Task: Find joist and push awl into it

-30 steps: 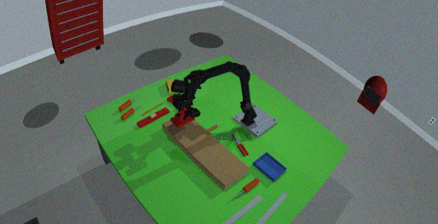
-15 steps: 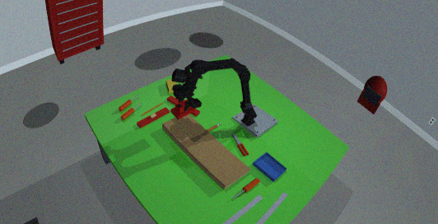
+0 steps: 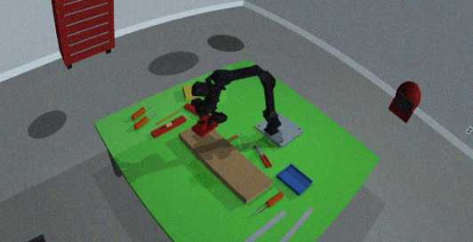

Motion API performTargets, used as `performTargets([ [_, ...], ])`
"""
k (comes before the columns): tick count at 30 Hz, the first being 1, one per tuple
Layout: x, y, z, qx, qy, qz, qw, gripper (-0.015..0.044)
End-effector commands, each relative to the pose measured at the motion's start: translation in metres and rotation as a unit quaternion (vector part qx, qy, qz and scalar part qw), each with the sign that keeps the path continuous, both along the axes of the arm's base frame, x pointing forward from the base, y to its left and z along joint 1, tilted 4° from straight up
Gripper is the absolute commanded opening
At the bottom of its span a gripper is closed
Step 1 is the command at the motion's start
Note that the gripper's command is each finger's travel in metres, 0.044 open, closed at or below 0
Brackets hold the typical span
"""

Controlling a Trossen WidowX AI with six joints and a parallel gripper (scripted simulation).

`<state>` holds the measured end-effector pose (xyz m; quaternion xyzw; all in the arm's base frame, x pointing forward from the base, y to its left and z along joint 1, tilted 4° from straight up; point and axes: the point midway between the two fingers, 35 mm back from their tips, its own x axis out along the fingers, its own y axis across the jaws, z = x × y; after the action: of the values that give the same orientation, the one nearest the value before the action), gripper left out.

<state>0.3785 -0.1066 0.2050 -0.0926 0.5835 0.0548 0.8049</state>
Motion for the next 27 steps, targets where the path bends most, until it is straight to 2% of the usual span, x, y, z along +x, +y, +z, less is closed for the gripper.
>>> performTargets([
  [1, 0.007, 0.031, -0.004, 0.001, 0.001, 0.038, 0.999, 0.0],
  [14, 0.011, 0.12, -0.015, 0.004, 0.009, 0.148, 0.989, 0.0],
  [27, -0.005, 0.206, -0.026, 0.004, 0.017, 0.257, 0.966, 0.0],
])
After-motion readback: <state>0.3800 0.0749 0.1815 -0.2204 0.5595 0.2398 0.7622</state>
